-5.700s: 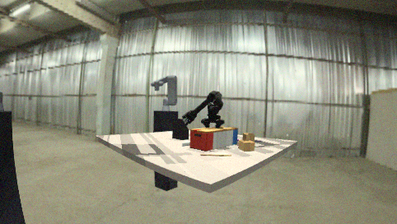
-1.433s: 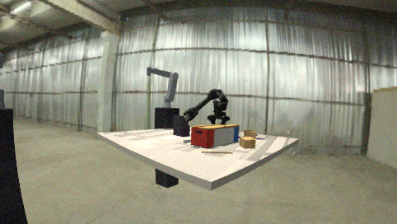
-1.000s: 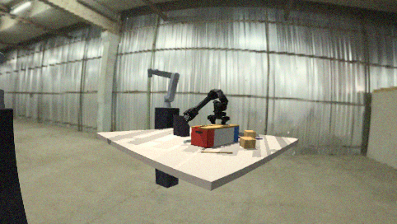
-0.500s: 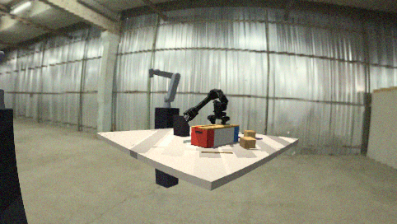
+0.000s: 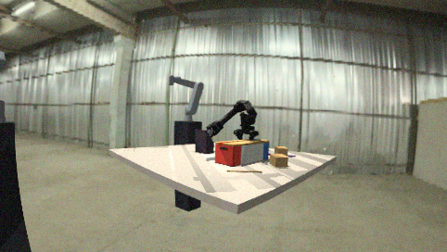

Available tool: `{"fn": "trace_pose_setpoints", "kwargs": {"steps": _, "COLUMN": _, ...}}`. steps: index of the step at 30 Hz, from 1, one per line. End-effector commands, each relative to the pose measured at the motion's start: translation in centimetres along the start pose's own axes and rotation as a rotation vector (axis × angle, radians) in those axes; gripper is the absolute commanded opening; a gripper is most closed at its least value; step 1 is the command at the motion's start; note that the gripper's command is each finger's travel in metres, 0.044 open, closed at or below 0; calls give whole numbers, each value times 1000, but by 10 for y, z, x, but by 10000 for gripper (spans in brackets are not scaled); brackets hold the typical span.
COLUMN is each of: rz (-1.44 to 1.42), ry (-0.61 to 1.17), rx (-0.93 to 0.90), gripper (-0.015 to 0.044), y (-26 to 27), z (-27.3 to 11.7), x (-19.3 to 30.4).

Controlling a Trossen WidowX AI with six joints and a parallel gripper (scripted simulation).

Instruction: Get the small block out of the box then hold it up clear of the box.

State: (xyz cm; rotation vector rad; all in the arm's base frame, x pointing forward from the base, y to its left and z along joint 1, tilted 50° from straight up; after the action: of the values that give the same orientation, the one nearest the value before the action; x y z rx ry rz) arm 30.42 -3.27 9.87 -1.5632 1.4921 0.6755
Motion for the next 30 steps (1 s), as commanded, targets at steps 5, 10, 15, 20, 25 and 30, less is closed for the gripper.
{"fn": "trace_pose_setpoints", "kwargs": {"steps": 5, "rz": -27, "ry": -8, "rx": 6, "gripper": 400, "y": -5, "z": 3, "x": -3}}
{"fn": "trace_pose_setpoints", "kwargs": {"steps": 10, "rz": -27, "ry": -8, "rx": 6, "gripper": 400, "y": -5, "z": 3, "x": -3}}
{"fn": "trace_pose_setpoints", "kwargs": {"steps": 15, "rz": -27, "ry": -8, "rx": 6, "gripper": 400, "y": -5, "z": 3, "x": -3}}
{"fn": "trace_pose_setpoints", "kwargs": {"steps": 20, "rz": -27, "ry": -8, "rx": 6, "gripper": 400, "y": -5, "z": 3, "x": -3}}
{"fn": "trace_pose_setpoints", "kwargs": {"steps": 25, "rz": 0, "ry": 3, "rx": 0, "gripper": 400, "y": -1, "z": -12, "x": -2}}
{"fn": "trace_pose_setpoints", "kwargs": {"steps": 30, "rz": 1, "ry": 3, "rx": -1, "gripper": 400, "y": -2, "z": -56, "x": -10}}
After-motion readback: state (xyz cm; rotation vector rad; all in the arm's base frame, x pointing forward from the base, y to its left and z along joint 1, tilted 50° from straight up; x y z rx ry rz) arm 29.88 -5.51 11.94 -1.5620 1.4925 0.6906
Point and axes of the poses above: the point midway between the two fingers, 35 mm back from their tips, its own z axis out along the fingers, its own y axis across the jaws, x = y × z, the point moved 4 cm from there along -z, back along the fingers, and after that the axes turned 14 degrees about -z, right-handed, at the moved point
